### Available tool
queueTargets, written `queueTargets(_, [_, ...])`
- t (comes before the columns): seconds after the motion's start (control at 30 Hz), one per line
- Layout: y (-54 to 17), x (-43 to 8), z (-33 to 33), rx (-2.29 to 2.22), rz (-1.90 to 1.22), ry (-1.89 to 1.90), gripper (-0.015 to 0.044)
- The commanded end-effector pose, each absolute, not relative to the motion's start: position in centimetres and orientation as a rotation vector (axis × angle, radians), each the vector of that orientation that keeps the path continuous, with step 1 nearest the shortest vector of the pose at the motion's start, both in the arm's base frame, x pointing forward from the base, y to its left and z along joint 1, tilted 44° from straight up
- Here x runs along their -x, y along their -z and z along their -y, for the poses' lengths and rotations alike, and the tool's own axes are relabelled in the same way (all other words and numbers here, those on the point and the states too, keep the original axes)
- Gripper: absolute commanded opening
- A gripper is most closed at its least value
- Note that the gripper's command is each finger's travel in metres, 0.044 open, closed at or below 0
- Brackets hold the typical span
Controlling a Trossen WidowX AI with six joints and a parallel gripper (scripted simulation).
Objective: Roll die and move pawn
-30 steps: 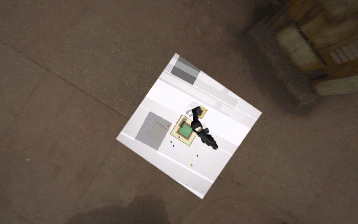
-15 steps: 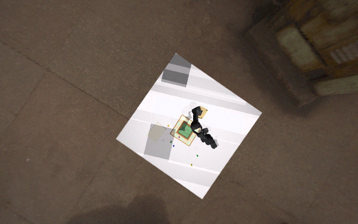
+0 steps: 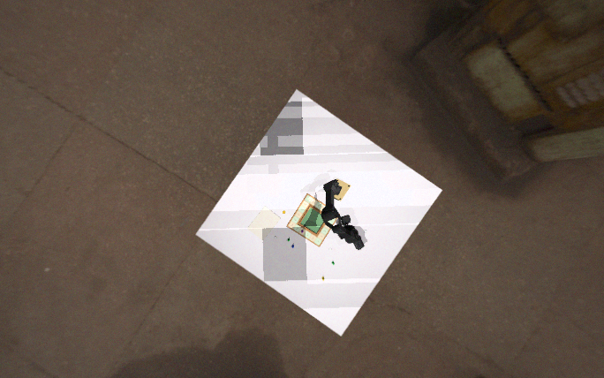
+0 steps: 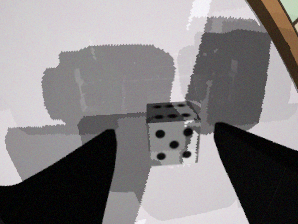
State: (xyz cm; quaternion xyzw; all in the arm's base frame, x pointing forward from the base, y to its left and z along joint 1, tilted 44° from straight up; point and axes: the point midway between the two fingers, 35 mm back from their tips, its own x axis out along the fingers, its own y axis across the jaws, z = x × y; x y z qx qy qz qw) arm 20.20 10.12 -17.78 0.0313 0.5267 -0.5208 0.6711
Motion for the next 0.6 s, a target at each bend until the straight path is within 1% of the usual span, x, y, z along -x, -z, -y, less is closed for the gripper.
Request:
queueTargets(0.0, [18.0, -20.0, -9.7, -0.059, -1.187, 1.174, 0.0222])
queueTargets(0.13, [18.0, -20.0, -9.7, -0.059, -1.187, 1.174, 0.0118])
queueTargets(0.37, [18.0, -20.0, -9.7, -0.059, -1.187, 1.174, 0.0071])
queueTargets(0.47, [17.7, -20.1, -10.0, -0.06, -1.188, 1.174, 0.0])
queueTargets(0.57, [16.3, -20.6, -11.6, -0.061, -1.189, 1.173, 0.0])
